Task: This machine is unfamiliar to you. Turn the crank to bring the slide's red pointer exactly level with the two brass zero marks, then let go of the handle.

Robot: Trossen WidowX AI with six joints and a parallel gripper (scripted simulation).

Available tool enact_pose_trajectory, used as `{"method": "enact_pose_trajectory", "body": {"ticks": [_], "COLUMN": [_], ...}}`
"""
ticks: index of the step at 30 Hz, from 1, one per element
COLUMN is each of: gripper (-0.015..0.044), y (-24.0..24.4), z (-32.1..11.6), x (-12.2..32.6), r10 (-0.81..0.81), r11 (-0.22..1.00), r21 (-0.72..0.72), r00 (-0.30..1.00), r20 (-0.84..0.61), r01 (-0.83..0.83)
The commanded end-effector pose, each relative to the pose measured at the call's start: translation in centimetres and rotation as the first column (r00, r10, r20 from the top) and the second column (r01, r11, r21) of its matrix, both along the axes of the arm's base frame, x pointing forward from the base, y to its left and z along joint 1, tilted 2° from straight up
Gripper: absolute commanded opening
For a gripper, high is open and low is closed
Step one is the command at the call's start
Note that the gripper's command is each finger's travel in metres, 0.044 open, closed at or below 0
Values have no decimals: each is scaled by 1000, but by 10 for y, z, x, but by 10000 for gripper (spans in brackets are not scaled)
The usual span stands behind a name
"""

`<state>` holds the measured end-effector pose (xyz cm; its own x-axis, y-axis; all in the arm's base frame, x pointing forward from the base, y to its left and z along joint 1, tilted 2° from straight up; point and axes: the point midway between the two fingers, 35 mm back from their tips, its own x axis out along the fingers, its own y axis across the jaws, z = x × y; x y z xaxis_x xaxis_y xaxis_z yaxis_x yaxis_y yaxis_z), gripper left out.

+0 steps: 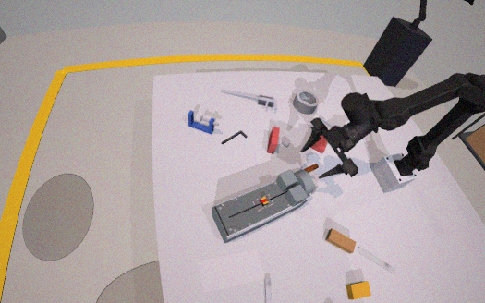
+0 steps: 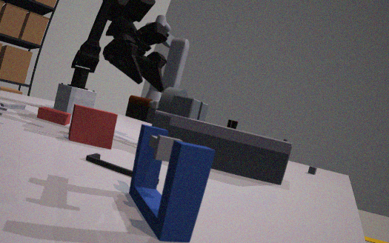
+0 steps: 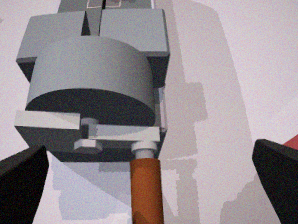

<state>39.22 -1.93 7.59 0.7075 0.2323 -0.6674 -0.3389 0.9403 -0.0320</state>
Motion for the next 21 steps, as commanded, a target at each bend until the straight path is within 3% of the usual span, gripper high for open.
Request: {"method": "enact_pose_trajectory", "body": {"ticks": [1,21], "gripper": [440,440], "y": [1,0], "z": [-10,-42], "x": [-1,1], "r10": [8,8], "r11": [1000,1000], "r21": [1,1], "r00": [1000,1000], "r20": [-5,-5], "r01": [-8,-8]}}
